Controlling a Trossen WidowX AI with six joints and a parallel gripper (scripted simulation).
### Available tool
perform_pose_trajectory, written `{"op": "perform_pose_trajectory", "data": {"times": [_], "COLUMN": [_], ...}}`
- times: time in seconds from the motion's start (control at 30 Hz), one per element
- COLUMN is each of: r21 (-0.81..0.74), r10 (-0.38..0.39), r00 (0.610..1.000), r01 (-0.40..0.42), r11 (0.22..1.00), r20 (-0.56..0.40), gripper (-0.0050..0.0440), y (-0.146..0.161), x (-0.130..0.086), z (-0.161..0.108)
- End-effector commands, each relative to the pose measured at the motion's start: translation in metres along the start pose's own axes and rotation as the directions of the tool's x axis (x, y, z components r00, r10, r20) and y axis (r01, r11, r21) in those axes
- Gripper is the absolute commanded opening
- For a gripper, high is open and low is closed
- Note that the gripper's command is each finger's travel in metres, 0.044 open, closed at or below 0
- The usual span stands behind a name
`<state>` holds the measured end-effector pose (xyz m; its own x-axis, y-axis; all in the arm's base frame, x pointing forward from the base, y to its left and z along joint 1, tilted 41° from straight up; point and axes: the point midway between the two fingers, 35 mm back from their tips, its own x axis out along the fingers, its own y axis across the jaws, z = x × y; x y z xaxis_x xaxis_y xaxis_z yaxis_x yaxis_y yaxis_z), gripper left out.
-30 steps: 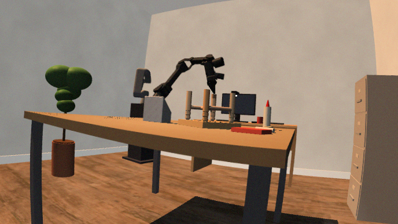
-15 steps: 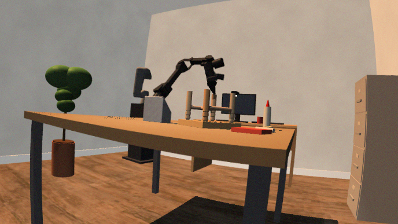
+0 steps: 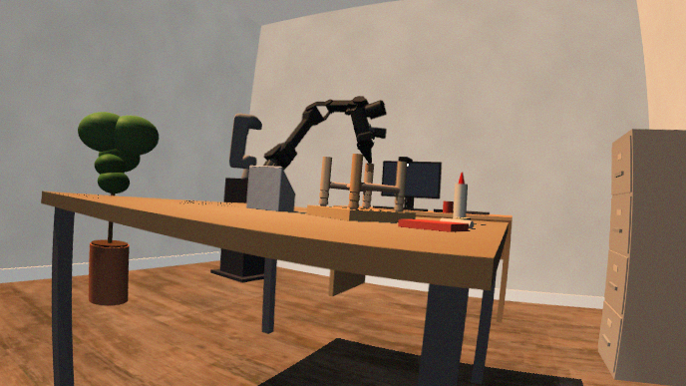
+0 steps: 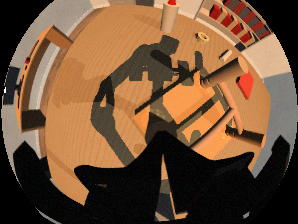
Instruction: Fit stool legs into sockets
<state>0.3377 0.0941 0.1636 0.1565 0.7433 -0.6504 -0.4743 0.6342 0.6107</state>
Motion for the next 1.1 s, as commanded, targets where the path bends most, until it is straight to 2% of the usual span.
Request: {"op": "perform_pose_trajectory", "data": {"times": [0.0,0.8,1.07], "r21": [0.008,0.008,0.006], "r10": [0.002,0.002,0.002], "r00": [0.999,0.999,0.999], "r01": [-0.002,-0.002,-0.002], "r11": [1.0,1.0,1.0], "r20": [-0.042,-0.042,-0.033], "gripper": [0.0,0.0,0.0], "y": [-0.0025,-0.0025,-0.0023], "x": [0.0151,0.0159,0.007], "z": [-0.0096,-0.0098,-0.0054]}}
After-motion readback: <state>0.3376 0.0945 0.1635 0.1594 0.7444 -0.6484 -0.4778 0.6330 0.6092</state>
